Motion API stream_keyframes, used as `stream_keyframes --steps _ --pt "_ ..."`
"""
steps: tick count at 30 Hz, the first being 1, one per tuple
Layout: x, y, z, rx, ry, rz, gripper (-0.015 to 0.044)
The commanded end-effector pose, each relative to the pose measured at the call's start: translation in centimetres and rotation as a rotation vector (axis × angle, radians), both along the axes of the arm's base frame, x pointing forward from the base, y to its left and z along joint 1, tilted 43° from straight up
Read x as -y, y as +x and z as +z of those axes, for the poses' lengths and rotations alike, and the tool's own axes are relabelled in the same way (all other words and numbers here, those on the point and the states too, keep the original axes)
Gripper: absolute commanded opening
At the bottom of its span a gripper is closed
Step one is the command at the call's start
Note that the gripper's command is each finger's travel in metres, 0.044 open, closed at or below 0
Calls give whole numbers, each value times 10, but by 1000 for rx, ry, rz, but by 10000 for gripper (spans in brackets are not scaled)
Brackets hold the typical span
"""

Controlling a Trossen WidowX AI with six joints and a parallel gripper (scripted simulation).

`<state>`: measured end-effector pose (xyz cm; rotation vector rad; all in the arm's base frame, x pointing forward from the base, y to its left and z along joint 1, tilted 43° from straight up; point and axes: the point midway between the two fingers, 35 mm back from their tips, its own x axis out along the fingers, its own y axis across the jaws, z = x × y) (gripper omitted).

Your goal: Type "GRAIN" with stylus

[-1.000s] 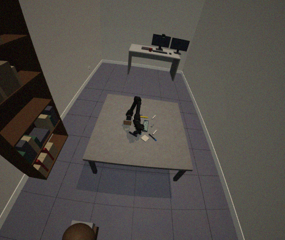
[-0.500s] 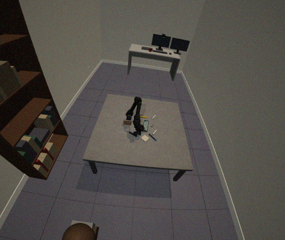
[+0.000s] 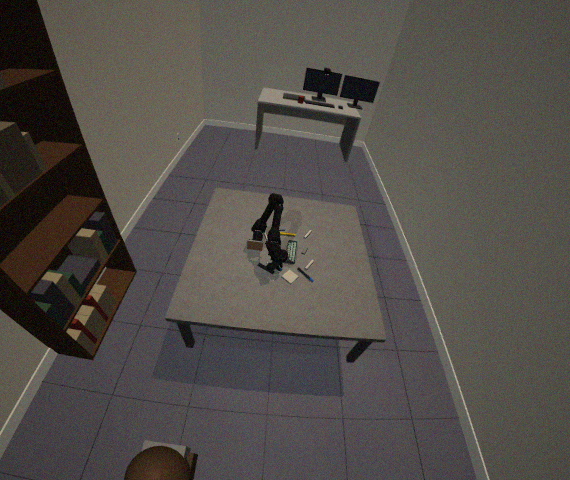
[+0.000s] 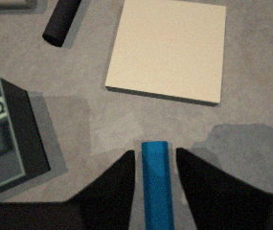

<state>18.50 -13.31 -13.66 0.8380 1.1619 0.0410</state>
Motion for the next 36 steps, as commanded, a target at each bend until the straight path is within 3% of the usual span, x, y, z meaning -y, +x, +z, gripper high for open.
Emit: stream_keyframes --steps 1,9,16,24,31,36 --pt "0 0 0 0 0 0 150" --pt "38 2 43 -1 6 -5 150" --pt "38 4 41 0 6 -7 150" --pt "32 -4 29 -349 193 246 150" --pt "31 -14 43 -664 366 556 150" --pt "32 -15 48 -727 403 628 150"
